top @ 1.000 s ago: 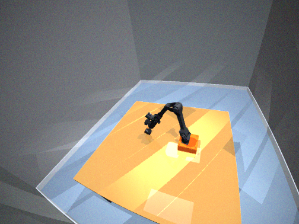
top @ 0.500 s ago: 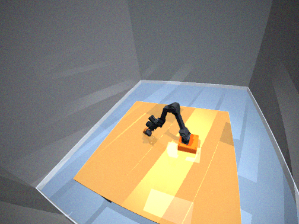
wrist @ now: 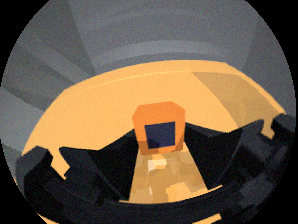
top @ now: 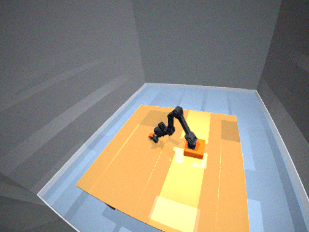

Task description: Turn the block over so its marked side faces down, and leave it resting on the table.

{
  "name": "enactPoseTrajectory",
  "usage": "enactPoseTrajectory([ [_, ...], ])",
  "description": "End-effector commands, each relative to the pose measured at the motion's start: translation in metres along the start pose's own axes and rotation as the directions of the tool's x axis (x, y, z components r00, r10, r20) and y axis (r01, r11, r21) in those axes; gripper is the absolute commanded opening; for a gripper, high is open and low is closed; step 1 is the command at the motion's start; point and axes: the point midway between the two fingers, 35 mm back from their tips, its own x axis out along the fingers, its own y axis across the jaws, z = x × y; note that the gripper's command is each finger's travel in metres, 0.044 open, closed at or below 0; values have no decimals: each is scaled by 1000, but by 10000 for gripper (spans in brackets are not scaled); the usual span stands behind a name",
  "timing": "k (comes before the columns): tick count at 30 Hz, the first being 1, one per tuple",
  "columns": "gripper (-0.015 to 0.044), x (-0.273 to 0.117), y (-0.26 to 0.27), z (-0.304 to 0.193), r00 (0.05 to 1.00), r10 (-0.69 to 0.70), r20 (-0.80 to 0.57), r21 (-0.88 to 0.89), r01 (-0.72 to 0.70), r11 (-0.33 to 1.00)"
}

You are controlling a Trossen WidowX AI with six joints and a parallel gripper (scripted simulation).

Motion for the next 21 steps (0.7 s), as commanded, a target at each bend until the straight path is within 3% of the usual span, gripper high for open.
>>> enactPoseTrajectory([
  [1, 0, -4, 1, 0, 999, 6, 35, 0, -6, 1000],
  [19, 0, -6, 1, 3, 998, 6, 63, 0, -6, 1000],
  [21, 53, -6, 1, 3, 998, 6, 63, 0, -6, 1000],
])
